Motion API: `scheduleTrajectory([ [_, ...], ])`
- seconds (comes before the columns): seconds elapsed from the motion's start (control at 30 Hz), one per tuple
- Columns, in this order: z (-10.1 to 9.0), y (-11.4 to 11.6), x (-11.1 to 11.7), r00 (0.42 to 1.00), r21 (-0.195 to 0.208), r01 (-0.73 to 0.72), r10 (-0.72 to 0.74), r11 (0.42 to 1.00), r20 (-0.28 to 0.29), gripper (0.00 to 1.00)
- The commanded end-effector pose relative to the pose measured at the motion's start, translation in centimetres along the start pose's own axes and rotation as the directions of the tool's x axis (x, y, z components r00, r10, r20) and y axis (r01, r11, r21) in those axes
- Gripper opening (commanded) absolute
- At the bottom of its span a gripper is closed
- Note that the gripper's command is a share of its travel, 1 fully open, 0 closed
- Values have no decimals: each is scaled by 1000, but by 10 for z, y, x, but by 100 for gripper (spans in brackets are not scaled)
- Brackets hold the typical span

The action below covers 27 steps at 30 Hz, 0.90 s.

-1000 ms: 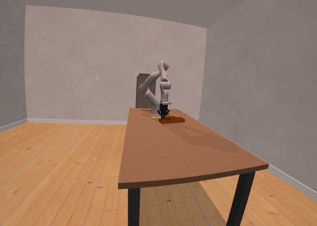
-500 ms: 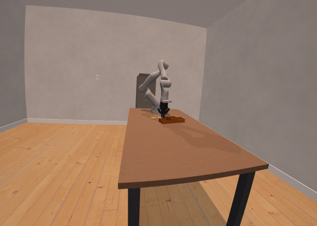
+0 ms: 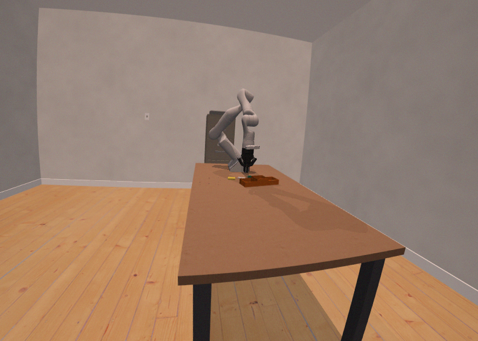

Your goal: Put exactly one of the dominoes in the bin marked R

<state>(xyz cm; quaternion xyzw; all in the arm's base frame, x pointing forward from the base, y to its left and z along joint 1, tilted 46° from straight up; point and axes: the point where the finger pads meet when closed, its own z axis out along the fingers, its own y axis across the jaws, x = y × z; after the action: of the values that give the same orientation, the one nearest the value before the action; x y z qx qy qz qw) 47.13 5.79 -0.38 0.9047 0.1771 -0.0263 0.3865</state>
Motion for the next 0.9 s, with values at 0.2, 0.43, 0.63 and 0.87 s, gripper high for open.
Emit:
scheduleTrajectory([
  [0.2, -2, -36, 0, 1000, 1, 1, -1, 1000, -4, 9],
  [0.43, -2, -66, -1, 1000, 1, 1, -1, 1000, -4, 9],
  [0.63, -2, -86, -2, 1000, 1, 1, -1, 1000, -4, 9],
  [0.87, 11, -86, -1, 1000, 1, 1, -1, 1000, -4, 9],
])
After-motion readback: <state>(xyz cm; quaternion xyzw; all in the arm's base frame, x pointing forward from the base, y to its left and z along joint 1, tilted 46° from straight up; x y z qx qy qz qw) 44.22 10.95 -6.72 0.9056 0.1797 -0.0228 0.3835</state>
